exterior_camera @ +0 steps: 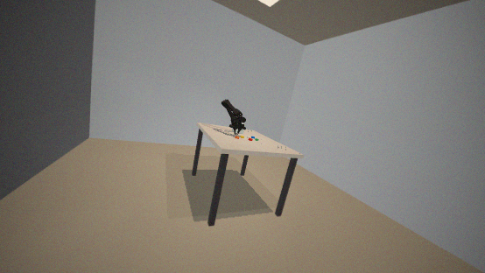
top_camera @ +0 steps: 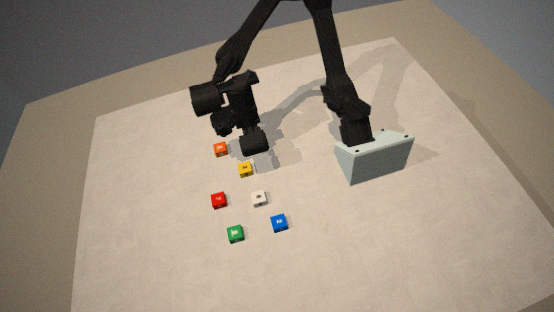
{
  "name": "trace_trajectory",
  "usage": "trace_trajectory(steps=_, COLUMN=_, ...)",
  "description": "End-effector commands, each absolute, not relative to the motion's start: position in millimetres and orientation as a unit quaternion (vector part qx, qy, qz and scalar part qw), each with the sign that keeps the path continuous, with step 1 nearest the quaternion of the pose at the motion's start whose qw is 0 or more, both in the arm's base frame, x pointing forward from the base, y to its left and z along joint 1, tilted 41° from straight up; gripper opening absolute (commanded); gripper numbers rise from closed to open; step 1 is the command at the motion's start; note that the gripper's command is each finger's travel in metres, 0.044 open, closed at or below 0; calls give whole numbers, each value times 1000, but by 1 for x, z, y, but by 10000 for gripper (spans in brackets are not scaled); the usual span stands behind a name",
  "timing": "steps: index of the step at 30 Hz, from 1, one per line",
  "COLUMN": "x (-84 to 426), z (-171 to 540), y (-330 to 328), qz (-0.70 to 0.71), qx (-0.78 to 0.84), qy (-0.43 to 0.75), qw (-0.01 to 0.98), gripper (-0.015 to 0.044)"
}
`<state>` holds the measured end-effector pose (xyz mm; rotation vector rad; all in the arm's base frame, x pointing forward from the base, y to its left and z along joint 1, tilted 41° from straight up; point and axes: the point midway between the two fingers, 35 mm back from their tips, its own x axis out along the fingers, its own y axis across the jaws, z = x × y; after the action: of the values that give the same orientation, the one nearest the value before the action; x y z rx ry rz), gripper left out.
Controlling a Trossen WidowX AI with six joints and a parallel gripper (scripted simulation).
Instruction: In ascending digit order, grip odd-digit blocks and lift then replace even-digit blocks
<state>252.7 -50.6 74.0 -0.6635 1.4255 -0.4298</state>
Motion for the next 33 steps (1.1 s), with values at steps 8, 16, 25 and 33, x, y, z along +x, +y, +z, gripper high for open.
trace_trajectory(steps=8, x=254, z=68, y=-56, qz=-194, qx=-296, qy=635, qw=687, gripper=120)
trace_trajectory(steps=16, x=254, z=63, y=-60, qz=-194, qx=-296, qy=635, qw=686, gripper=120)
trace_trajectory(steps=25, x=254, z=63, y=-60, qz=-194, qx=-296, qy=635, qw=686, gripper=173)
trace_trajectory(steps=33, x=254, z=63, y=-60, qz=-194, qx=-296, qy=635, qw=686, gripper=383)
